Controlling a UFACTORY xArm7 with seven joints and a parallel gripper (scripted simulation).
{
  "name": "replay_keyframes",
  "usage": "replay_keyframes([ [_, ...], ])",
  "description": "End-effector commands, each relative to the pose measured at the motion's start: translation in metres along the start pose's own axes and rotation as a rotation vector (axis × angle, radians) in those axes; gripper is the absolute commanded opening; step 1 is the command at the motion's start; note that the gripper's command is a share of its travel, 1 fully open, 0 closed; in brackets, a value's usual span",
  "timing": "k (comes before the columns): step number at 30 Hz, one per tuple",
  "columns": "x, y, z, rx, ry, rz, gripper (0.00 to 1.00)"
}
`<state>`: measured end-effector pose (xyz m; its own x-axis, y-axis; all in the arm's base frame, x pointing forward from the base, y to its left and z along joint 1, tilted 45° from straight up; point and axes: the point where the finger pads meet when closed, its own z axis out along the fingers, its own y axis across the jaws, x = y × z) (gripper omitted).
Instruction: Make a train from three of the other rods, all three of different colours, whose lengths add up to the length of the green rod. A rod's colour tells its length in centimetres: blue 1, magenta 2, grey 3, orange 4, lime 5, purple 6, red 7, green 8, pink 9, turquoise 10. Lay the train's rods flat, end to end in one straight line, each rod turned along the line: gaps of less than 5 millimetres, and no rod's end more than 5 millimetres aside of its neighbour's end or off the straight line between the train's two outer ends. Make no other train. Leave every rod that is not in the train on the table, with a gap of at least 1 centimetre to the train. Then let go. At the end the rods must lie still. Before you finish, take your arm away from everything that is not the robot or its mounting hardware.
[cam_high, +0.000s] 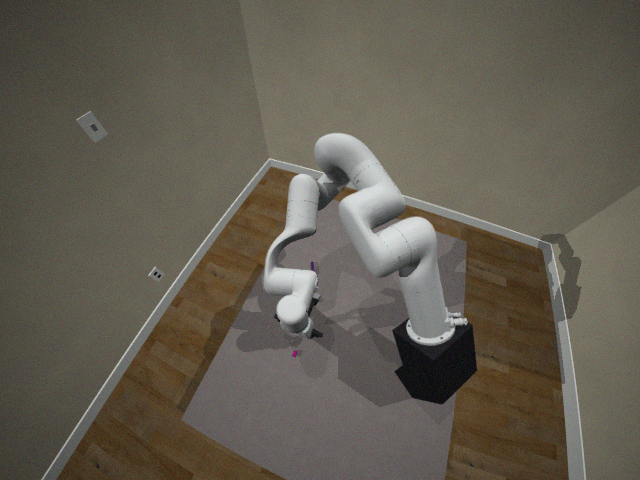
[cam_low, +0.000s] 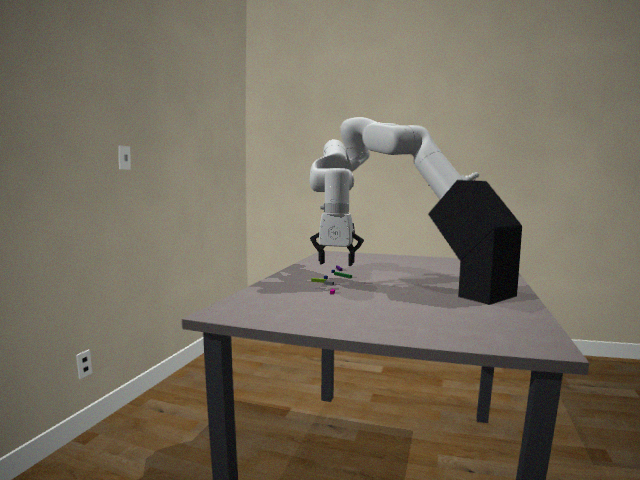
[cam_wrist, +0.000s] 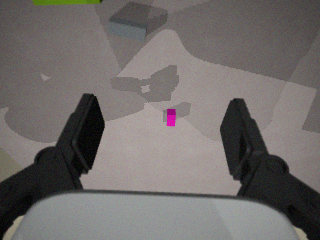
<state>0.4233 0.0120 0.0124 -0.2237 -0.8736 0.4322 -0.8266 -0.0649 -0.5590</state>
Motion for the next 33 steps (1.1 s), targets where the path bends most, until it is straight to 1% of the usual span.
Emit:
replay_keyframes([
  [1,-0.0009,-0.0004,-0.001,0.002,-0.002,-0.001,1.0],
  [22,-0.0006,-0.0007,-0.0009,0.002,-0.002,0.011,1.0],
  [27,0.0018,-0.0023,-0.0007,0.001,-0.001,0.089,1.0],
  [33,0.0073,-0.0061,-0.0003,0.0,0.0,0.276,1.0],
])
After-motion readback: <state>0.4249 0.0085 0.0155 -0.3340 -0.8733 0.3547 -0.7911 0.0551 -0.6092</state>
